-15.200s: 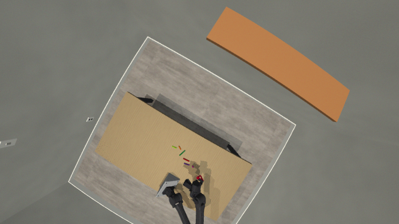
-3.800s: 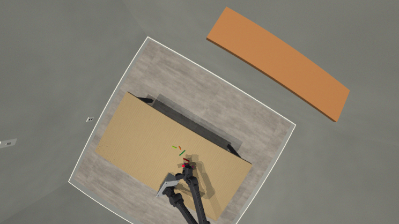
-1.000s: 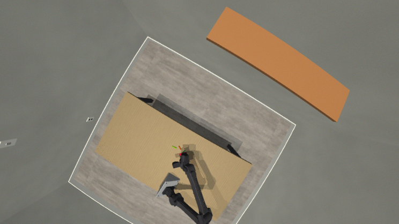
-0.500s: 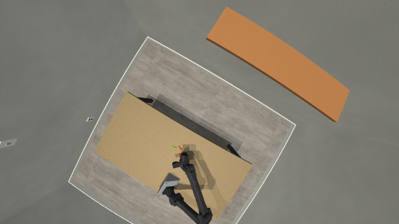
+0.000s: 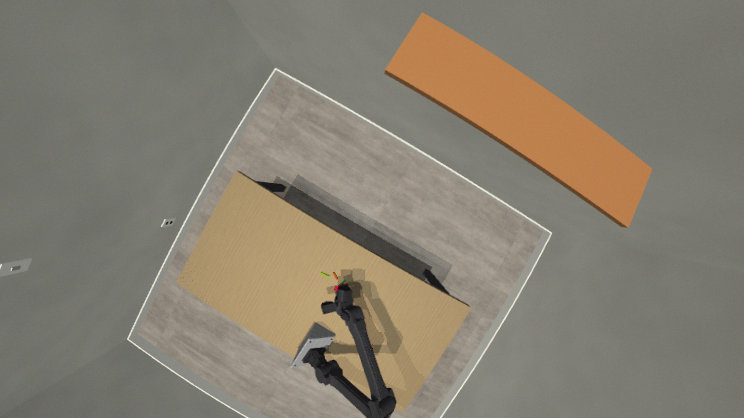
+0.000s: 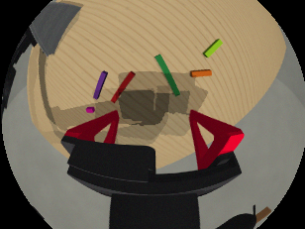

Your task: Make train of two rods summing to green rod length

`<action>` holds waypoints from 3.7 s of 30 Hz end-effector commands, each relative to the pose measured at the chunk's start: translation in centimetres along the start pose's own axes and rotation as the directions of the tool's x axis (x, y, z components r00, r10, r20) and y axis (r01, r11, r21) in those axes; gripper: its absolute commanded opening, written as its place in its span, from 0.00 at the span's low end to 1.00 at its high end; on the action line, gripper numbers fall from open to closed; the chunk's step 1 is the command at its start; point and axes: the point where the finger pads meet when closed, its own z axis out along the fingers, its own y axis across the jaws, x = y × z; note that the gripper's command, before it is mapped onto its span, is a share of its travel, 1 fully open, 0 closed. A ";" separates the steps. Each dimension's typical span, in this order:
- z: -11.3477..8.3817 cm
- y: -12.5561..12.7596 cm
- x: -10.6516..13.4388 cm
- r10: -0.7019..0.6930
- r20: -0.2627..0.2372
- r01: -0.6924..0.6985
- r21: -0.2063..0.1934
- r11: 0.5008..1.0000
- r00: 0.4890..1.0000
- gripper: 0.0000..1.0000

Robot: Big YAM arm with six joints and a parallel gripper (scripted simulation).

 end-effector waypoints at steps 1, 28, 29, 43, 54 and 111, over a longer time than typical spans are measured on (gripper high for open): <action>-1.4 -1.2 1.3 0.032 -0.010 -0.032 0.032 0.999 0.999 1.00; -1.4 -1.2 1.3 0.046 -0.010 -0.045 0.032 0.998 0.999 1.00; -1.4 -1.2 1.3 0.059 -0.009 -0.058 0.032 0.998 0.998 1.00; -1.3 -1.1 1.4 0.297 0.000 -0.297 0.034 0.954 0.955 1.00; -1.2 -1.1 1.5 0.430 0.005 -0.430 0.033 0.902 0.903 1.00; -1.2 -1.1 1.6 0.867 0.025 -0.868 0.030 0.496 0.497 1.00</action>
